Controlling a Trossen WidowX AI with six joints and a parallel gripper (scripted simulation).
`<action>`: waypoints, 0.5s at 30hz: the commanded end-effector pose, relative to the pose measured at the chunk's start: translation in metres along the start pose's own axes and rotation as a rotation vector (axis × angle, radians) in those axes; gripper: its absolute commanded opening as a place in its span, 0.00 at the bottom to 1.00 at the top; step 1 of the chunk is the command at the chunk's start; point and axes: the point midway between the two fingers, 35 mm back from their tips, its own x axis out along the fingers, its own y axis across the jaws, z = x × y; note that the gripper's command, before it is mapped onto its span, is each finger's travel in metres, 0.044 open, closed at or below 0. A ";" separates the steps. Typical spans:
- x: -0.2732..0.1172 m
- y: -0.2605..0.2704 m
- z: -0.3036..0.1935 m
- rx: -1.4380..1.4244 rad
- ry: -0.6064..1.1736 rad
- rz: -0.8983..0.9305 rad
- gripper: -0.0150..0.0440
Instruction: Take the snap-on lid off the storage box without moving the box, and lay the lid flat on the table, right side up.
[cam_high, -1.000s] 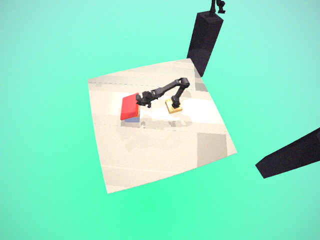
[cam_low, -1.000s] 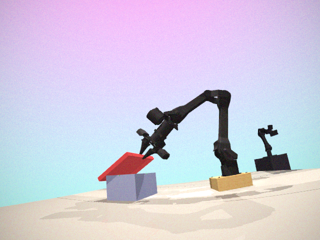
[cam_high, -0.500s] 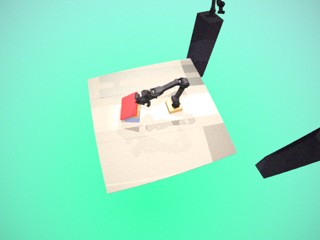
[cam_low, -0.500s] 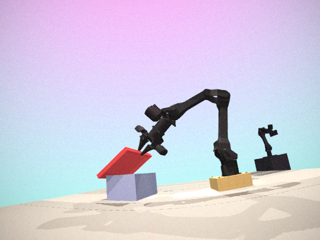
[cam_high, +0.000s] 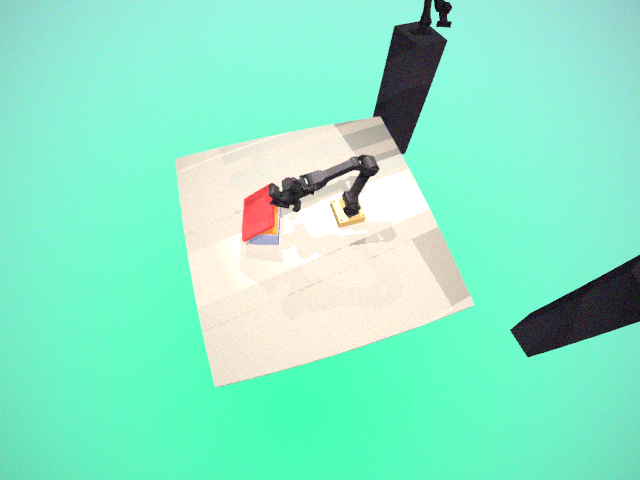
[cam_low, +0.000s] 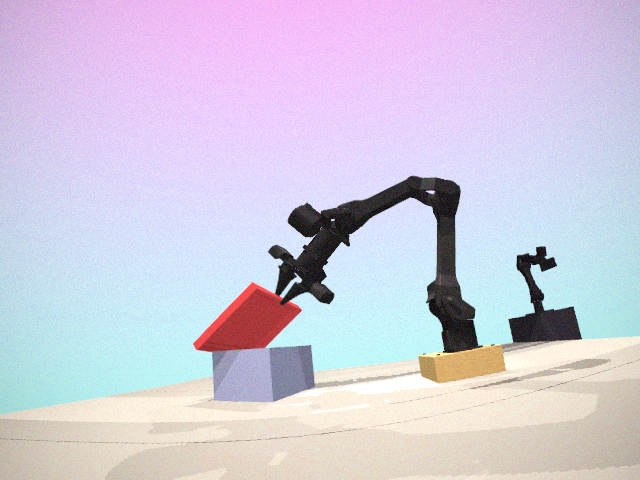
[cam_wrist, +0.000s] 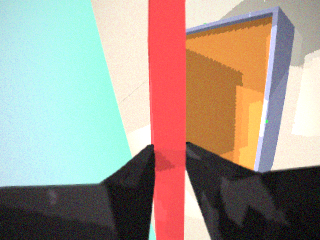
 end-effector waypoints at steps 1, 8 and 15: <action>-0.008 0.011 -0.001 0.001 0.007 0.021 0.25; -0.014 0.018 -0.001 0.001 0.007 0.021 0.25; -0.020 0.025 -0.001 0.001 0.007 0.021 0.25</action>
